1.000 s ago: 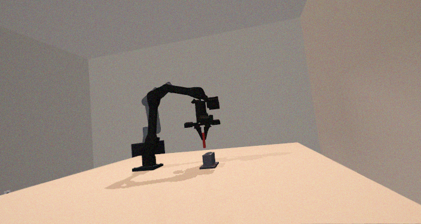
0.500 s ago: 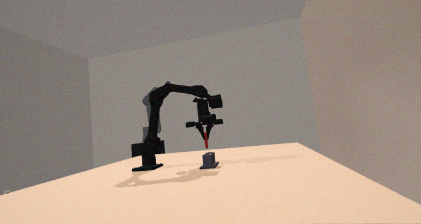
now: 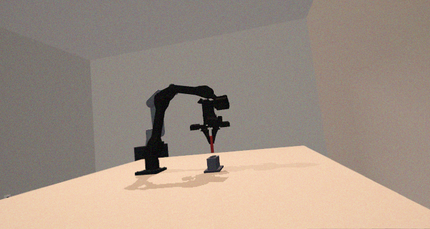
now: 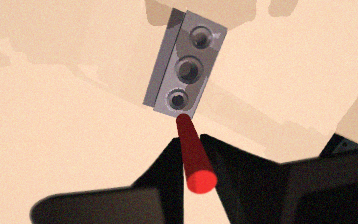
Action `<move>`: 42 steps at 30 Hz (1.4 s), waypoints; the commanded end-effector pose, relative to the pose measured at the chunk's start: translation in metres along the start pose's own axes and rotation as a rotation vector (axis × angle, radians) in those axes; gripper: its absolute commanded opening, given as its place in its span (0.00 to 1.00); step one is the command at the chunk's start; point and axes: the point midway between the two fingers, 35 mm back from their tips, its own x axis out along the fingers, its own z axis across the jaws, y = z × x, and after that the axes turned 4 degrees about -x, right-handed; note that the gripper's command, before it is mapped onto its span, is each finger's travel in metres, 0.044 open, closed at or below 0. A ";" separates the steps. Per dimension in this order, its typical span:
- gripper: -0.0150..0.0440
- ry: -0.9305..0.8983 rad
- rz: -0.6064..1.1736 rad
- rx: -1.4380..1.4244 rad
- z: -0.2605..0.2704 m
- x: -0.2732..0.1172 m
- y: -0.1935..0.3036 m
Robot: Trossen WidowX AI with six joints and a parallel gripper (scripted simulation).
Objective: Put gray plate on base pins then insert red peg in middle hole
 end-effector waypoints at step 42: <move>0.25 -0.001 -0.006 -0.008 -0.014 0.000 -0.043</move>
